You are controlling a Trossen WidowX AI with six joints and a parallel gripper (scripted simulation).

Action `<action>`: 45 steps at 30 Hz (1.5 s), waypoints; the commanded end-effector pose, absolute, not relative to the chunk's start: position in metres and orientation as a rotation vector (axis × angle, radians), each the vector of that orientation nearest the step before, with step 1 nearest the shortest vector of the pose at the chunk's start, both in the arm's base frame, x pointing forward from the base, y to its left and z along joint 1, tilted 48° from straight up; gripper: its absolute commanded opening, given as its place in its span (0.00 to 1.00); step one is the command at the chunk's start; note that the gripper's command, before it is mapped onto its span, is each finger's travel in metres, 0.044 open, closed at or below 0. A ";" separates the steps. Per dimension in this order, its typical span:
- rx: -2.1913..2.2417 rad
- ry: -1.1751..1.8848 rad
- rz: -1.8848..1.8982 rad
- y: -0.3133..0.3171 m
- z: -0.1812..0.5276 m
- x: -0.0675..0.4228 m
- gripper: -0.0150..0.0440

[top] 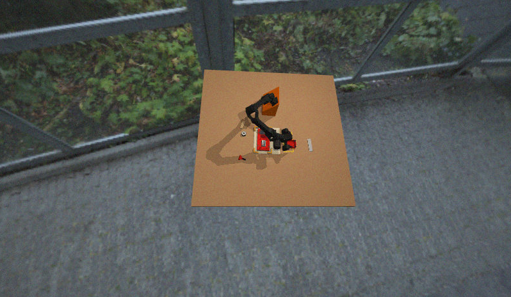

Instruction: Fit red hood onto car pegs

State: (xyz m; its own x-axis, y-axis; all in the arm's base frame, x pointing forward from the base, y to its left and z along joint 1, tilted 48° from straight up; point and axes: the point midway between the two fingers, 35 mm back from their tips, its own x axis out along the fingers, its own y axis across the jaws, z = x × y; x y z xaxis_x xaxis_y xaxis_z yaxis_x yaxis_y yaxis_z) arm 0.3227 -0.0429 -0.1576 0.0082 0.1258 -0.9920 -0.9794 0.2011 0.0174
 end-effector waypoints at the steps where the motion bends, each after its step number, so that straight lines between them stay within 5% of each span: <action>1: -0.962 1.209 1.122 -0.046 -0.162 0.321 1.00; 45: -0.966 1.206 1.118 -0.067 -0.180 0.317 1.00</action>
